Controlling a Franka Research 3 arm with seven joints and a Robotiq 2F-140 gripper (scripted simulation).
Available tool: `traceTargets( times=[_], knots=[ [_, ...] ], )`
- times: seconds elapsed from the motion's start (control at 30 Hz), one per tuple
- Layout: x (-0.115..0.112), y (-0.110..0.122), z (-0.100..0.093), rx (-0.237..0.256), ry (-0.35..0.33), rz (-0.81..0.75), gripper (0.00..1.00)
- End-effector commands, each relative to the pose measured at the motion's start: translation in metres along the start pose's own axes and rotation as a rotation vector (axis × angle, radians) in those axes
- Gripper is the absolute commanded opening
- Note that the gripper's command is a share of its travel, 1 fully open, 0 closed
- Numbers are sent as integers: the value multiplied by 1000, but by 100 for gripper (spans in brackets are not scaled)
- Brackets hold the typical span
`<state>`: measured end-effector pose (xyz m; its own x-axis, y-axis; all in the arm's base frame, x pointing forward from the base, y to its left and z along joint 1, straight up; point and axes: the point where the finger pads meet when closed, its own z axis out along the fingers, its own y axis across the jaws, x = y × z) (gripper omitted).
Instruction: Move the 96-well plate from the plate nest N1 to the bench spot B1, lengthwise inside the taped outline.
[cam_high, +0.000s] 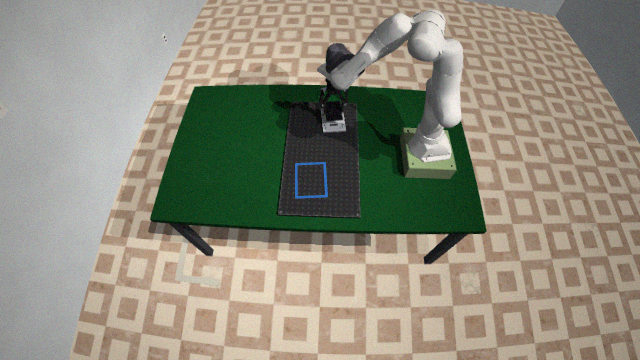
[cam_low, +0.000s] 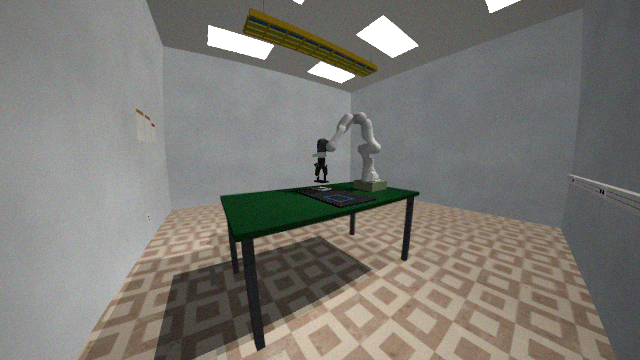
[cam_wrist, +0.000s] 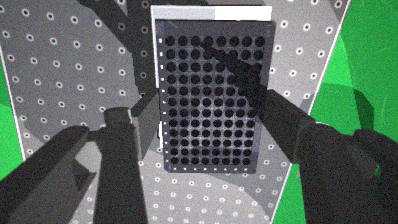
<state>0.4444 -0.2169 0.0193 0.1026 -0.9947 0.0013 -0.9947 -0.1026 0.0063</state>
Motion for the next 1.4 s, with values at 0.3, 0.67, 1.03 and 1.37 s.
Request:
traceTargets(
  times=[0.3, 0.67, 1.03, 1.37],
  knots=[
    [-37, -15, 0, 0, 0, 33, 60],
    [-65, -26, 1, 0, 0, 33, 60],
    [-92, -37, 2, 0, 0, 33, 60],
    [-123, -49, 3, 0, 0, 33, 60]
  ],
)
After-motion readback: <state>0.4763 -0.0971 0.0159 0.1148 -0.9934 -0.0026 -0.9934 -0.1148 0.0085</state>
